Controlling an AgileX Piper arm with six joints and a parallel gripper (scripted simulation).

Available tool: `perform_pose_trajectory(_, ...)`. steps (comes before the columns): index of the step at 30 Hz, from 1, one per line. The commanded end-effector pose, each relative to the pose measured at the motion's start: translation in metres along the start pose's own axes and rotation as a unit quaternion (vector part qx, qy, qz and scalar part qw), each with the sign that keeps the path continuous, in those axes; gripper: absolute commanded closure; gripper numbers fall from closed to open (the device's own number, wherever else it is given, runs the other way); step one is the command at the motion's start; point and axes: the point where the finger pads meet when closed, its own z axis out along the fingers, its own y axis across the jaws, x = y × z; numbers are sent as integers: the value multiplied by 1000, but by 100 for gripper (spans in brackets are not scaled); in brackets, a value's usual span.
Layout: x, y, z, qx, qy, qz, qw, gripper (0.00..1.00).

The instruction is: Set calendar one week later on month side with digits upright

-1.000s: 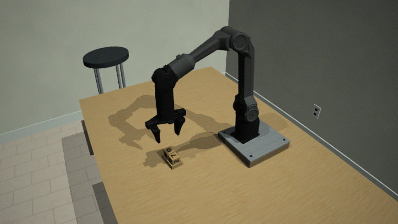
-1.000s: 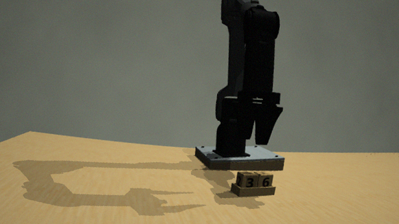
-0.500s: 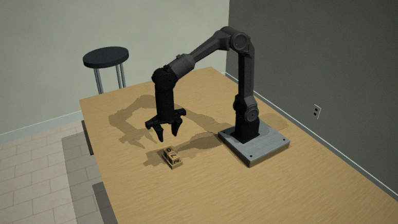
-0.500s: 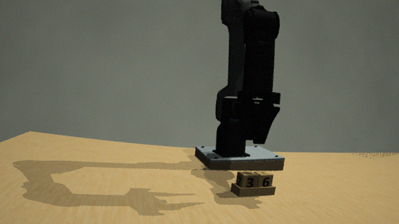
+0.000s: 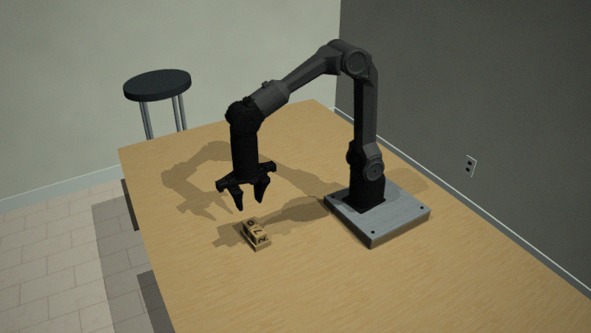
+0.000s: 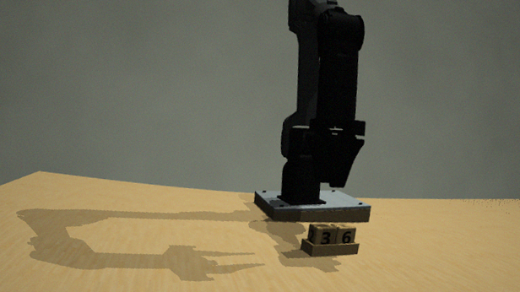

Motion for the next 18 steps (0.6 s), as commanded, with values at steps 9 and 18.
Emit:
perform_pose_trajectory(9,0,1,1,-1,-1,1,1000,36)
perform_pose_trajectory(18,0,1,3,-1,-1,1,1000,36)
